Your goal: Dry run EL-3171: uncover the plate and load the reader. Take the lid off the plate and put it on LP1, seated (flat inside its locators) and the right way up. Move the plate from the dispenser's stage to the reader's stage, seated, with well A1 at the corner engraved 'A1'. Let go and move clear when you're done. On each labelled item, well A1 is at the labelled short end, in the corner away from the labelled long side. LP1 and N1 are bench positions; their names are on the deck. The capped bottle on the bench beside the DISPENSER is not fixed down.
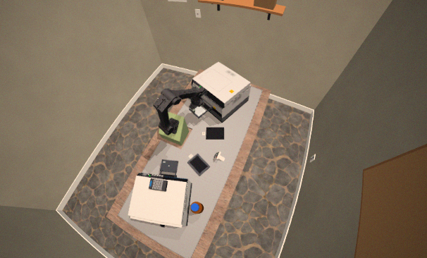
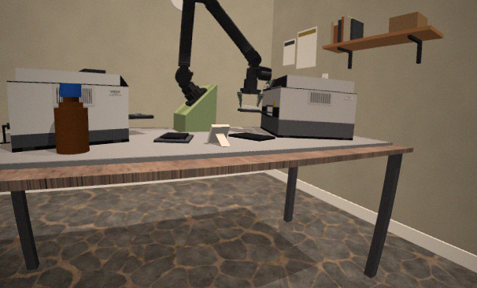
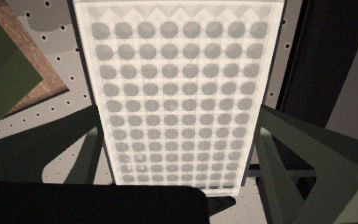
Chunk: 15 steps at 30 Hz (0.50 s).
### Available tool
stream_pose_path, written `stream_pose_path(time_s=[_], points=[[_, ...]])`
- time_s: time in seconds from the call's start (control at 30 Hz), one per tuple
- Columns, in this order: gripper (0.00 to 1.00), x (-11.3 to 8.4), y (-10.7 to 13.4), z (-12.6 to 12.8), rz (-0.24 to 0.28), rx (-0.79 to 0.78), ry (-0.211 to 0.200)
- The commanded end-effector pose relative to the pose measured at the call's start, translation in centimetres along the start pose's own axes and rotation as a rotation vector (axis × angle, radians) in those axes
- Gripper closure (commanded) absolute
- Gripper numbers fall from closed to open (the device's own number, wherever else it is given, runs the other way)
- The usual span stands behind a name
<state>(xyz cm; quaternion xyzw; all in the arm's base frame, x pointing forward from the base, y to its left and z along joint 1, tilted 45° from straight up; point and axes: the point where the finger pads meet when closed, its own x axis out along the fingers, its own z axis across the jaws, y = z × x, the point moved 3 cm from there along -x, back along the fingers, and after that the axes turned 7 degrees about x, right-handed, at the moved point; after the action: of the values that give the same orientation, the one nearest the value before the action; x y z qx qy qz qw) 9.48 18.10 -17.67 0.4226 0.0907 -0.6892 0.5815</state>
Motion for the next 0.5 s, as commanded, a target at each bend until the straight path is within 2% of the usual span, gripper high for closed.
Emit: stream_pose_path(time_s=[0.0, 0.47], points=[[0.14, -0.52, -0.12, -1.87, -0.014, 0.004, 0.041], [0.14, 0.07, 0.00, -1.66, -0.011, 0.006, 0.034]])
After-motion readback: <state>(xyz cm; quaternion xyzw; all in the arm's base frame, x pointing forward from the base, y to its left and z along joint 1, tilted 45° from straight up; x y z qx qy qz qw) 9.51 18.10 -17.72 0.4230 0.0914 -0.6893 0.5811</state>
